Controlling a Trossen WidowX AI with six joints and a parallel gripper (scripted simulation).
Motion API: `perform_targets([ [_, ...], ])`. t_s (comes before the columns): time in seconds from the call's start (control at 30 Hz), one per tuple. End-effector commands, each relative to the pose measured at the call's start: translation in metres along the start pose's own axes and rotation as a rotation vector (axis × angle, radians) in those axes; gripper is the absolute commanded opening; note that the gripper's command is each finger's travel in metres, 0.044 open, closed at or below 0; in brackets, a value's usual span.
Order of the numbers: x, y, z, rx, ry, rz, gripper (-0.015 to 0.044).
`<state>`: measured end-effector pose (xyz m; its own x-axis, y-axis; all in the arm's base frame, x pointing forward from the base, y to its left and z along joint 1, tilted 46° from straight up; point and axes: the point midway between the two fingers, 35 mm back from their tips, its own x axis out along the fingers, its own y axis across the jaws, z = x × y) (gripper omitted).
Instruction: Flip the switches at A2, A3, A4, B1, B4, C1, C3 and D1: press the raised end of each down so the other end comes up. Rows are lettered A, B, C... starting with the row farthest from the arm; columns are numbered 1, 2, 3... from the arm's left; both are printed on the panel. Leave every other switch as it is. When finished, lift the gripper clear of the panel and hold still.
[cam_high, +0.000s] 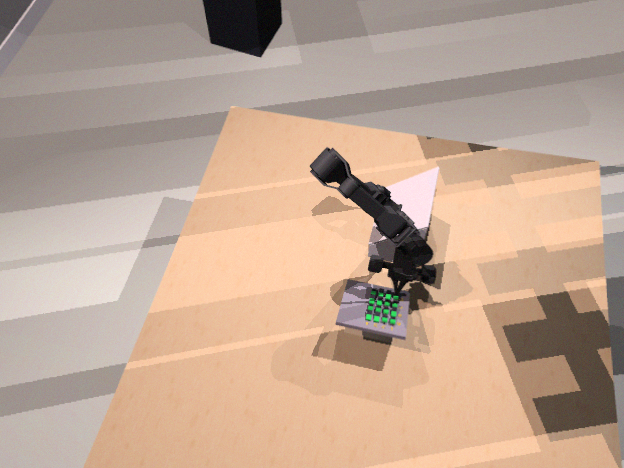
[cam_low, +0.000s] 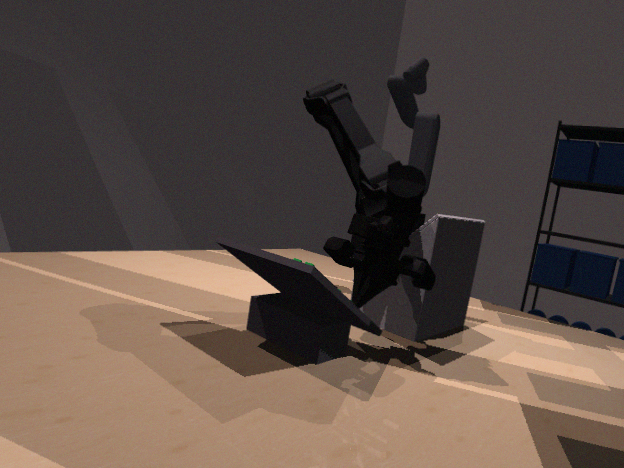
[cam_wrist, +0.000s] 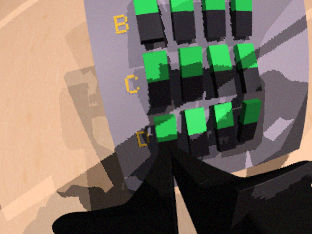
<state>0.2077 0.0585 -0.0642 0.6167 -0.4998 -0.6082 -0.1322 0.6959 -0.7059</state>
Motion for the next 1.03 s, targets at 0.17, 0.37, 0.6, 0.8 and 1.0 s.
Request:
perform_targets([
  [0.17,-0.05,0.004,0.003,-0.004,0.024,0.009,0.0],
  [0.37,-0.065,0.001,0.003,-0.005,0.027,0.0,0.0],
  [0.6,-0.067,-0.007,0.029,-0.005,0.028,0.005,0.0],
  [0.8,-0.07,-0.032,0.073,-0.004,0.025,-0.002,0.0],
  [1.0,-0.07,-0.032,0.073,-0.004,0.025,-0.002,0.0],
])
